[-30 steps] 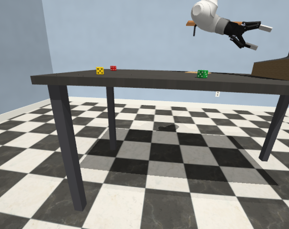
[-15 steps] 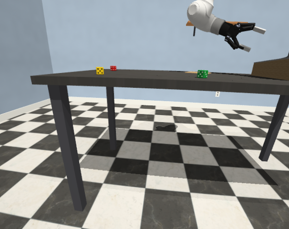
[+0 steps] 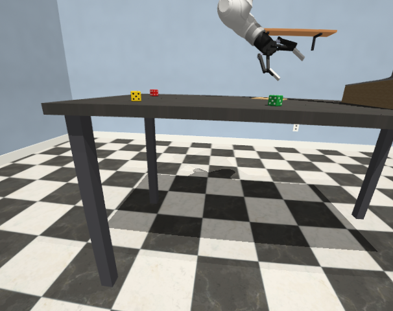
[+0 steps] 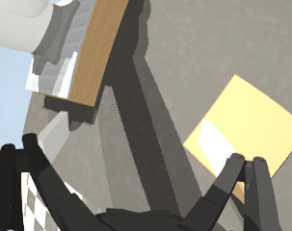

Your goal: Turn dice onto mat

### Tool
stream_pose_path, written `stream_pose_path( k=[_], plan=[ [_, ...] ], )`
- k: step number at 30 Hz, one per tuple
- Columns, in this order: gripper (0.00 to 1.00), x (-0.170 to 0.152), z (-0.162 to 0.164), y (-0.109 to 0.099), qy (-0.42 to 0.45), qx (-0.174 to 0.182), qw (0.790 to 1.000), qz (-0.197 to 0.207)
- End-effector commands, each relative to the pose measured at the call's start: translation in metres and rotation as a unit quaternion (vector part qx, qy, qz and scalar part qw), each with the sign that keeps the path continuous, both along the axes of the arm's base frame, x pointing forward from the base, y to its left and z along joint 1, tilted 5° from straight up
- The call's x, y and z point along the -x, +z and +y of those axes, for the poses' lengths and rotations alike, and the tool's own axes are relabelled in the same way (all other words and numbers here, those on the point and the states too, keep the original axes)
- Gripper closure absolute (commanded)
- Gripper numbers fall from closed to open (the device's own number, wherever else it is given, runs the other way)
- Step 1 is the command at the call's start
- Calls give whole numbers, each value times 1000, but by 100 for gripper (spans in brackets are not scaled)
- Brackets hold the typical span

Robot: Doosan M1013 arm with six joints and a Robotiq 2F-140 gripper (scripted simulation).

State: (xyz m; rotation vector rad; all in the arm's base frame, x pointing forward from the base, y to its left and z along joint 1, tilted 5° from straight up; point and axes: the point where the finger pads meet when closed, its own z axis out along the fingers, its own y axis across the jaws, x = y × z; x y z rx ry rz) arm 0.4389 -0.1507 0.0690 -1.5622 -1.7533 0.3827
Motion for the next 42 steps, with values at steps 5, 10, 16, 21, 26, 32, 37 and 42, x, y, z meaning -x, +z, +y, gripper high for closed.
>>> stream_pose_path(
  k=[5, 10, 16, 21, 26, 32, 37, 42],
  plan=[
    [0, -139, -13, -17, 13, 62, 995, -77],
    [0, -203, -12, -21, 16, 82, 991, -107],
    [0, -290, -2, -23, 19, 116, 978, -170],
    [0, -360, 11, -22, 20, 130, 971, -200],
    [0, -449, 38, -16, 18, 151, 954, -257],
    [0, -518, 67, -7, 15, 164, 938, -306],
    [0, -571, 95, 2, 11, 171, 924, -343],
    [0, -619, 125, 13, 6, 175, 908, -380]
  ],
)
